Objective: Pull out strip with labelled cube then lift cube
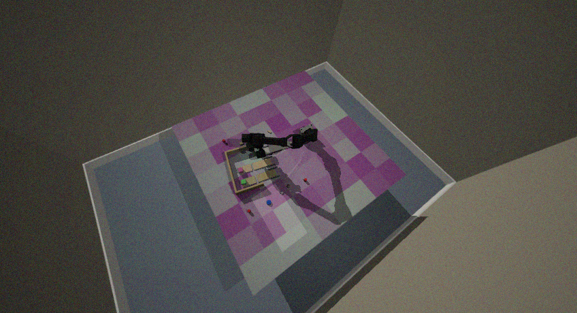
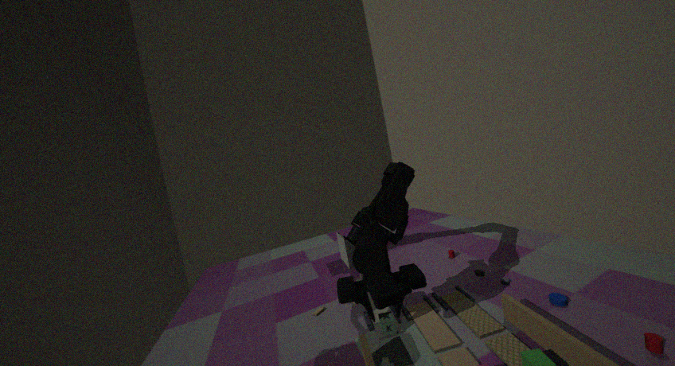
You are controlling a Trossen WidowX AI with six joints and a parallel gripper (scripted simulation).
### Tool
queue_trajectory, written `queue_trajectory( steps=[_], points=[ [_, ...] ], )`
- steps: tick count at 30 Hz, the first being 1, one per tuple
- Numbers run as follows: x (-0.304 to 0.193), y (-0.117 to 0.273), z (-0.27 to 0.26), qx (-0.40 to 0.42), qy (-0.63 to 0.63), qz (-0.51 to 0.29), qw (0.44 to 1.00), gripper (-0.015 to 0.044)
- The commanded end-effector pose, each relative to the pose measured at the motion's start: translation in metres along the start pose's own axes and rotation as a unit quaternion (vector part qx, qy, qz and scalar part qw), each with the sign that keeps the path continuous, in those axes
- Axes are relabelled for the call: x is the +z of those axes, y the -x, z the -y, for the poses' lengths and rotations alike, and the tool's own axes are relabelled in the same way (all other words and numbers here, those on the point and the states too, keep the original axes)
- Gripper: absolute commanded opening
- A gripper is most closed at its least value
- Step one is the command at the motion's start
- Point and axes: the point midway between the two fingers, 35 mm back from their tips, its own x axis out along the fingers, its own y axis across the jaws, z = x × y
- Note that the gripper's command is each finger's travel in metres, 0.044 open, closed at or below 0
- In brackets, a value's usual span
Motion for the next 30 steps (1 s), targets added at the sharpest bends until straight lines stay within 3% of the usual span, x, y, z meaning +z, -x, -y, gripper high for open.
queue_trajectory(
  steps=[1, 12, 16, 23, 27, 30],
  points=[
    [0.000, -0.007, 0.000, 0.001, -0.001, 0.001, 1.000, 0.0250],
    [0.000, -0.022, -0.001, 0.002, -0.001, 0.001, 1.000, 0.0250],
    [-0.001, -0.019, -0.001, 0.001, 0.000, -0.001, 1.000, 0.0145],
    [-0.001, -0.019, -0.001, 0.001, 0.000, -0.001, 1.000, 0.0098],
    [-0.003, -0.017, 0.000, 0.001, 0.000, -0.001, 1.000, 0.0000],
    [-0.015, -0.007, 0.002, 0.000, -0.001, 0.000, 1.000, 0.0000]
  ],
)
